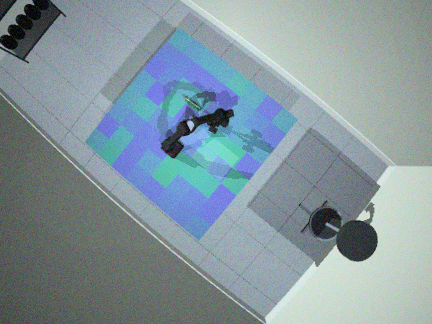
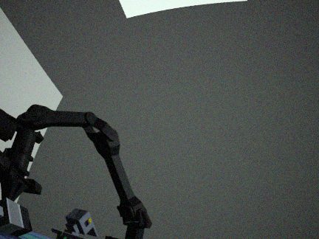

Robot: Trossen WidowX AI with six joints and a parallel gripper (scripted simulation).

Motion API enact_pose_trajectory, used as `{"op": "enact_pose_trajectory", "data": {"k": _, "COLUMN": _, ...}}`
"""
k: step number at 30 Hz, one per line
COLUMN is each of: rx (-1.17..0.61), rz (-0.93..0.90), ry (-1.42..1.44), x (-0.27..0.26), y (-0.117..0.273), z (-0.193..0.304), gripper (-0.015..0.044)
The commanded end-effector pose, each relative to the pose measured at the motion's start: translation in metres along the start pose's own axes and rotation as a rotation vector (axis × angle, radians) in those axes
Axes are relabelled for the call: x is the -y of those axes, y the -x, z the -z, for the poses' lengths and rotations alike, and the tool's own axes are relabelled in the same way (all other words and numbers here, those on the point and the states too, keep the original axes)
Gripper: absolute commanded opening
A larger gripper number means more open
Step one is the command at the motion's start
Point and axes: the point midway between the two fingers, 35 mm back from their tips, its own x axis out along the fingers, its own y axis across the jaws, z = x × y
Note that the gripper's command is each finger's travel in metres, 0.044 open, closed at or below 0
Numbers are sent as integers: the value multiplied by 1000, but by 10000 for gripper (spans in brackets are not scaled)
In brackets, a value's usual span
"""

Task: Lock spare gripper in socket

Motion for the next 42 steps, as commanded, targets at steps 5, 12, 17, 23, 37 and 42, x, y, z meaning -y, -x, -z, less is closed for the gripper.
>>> {"op": "enact_pose_trajectory", "data": {"k": 5, "rx": -8, "rz": 9, "ry": 3, "x": 1, "y": -6, "z": -2, "gripper": 0}}
{"op": "enact_pose_trajectory", "data": {"k": 12, "rx": -8, "rz": 9, "ry": 3, "x": 1, "y": -7, "z": -4, "gripper": 0}}
{"op": "enact_pose_trajectory", "data": {"k": 17, "rx": -8, "rz": 9, "ry": 3, "x": 1, "y": -7, "z": -5, "gripper": 0}}
{"op": "enact_pose_trajectory", "data": {"k": 23, "rx": -6, "rz": 7, "ry": 2, "x": 0, "y": -2, "z": -9, "gripper": 0}}
{"op": "enact_pose_trajectory", "data": {"k": 37, "rx": 7, "rz": -1, "ry": -5, "x": 0, "y": 37, "z": -22, "gripper": 0}}
{"op": "enact_pose_trajectory", "data": {"k": 42, "rx": 6, "rz": 0, "ry": -5, "x": 0, "y": 50, "z": -20, "gripper": 0}}
